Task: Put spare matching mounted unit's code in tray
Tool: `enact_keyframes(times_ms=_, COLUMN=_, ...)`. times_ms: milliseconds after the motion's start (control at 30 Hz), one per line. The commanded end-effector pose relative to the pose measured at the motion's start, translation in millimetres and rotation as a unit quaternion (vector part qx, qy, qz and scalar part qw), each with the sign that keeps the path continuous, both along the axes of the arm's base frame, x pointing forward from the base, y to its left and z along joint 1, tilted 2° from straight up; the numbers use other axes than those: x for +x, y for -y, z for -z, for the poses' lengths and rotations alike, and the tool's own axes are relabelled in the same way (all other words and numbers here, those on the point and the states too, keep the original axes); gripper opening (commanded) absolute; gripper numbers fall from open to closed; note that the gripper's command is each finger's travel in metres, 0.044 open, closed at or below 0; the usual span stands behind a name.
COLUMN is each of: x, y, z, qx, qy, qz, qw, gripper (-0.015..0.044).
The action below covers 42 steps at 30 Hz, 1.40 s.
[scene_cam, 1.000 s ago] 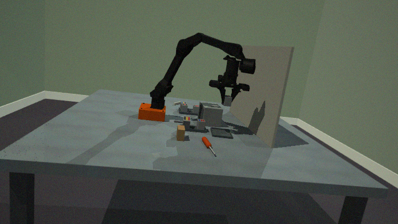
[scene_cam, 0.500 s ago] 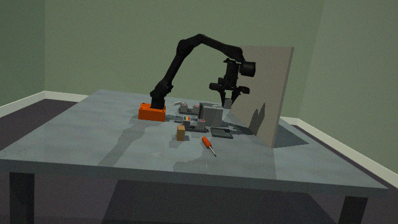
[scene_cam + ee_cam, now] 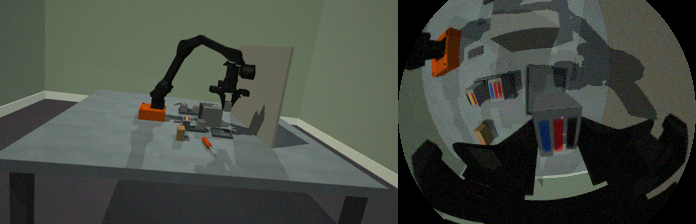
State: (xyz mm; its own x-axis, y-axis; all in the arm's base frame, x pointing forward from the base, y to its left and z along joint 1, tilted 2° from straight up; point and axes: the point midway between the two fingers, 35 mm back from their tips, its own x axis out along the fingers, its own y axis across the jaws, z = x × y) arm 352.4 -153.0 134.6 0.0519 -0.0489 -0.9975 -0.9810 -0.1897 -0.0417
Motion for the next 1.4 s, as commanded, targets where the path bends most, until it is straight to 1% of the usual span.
enact_keyframes(times_ms=0, x=1.1, y=0.3, z=3.6, qx=0.001, qy=0.001, qz=-0.002, qw=1.0, gripper=0.0)
enact_keyframes(times_ms=1367, x=4.6, y=2.8, z=38.4, qx=0.001, qy=0.002, qz=-0.002, qw=1.0, gripper=0.0)
